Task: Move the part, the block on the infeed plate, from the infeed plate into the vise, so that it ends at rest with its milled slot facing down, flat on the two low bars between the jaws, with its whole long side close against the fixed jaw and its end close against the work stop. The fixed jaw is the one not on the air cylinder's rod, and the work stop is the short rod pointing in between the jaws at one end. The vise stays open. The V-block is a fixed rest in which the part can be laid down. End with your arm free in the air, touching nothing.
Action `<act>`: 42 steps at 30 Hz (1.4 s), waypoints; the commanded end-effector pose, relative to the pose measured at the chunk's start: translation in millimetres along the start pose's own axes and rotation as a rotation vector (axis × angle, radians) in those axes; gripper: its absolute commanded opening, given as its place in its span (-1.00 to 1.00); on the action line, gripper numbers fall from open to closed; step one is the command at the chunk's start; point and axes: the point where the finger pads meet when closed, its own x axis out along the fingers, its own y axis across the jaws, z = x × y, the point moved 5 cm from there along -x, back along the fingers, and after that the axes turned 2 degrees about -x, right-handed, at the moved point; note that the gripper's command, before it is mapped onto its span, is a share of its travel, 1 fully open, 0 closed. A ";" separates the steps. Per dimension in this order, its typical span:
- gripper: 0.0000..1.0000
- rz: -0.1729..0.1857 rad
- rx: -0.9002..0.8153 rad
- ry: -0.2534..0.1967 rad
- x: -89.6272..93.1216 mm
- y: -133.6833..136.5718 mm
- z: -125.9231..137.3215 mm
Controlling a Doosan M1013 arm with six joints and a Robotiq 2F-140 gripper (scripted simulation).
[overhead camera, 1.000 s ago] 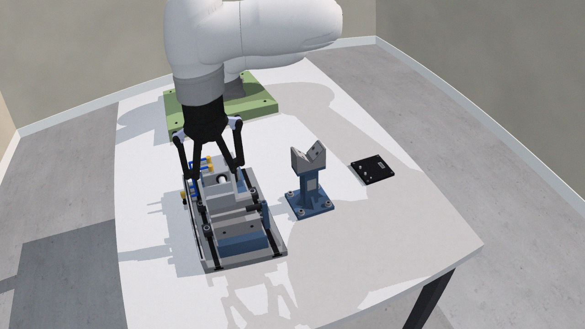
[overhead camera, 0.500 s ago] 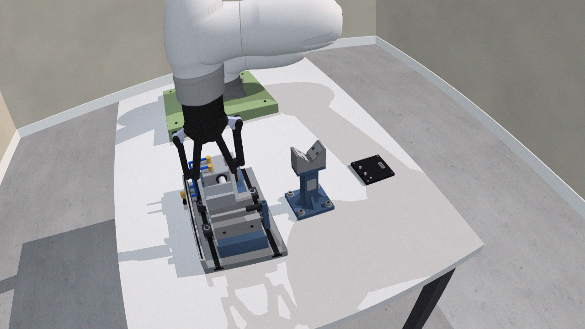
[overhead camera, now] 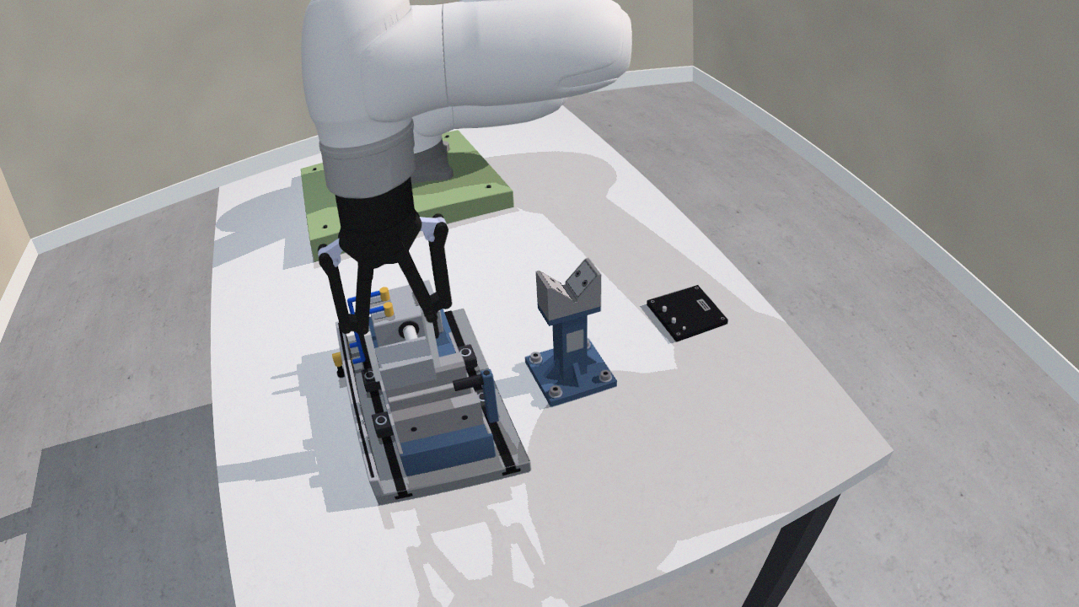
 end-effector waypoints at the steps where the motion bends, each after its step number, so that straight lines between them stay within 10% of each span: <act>1: -1.00 0.000 0.000 0.000 1.6 0.0 0.0; 42: -1.00 0.000 0.000 0.000 21.1 0.0 0.0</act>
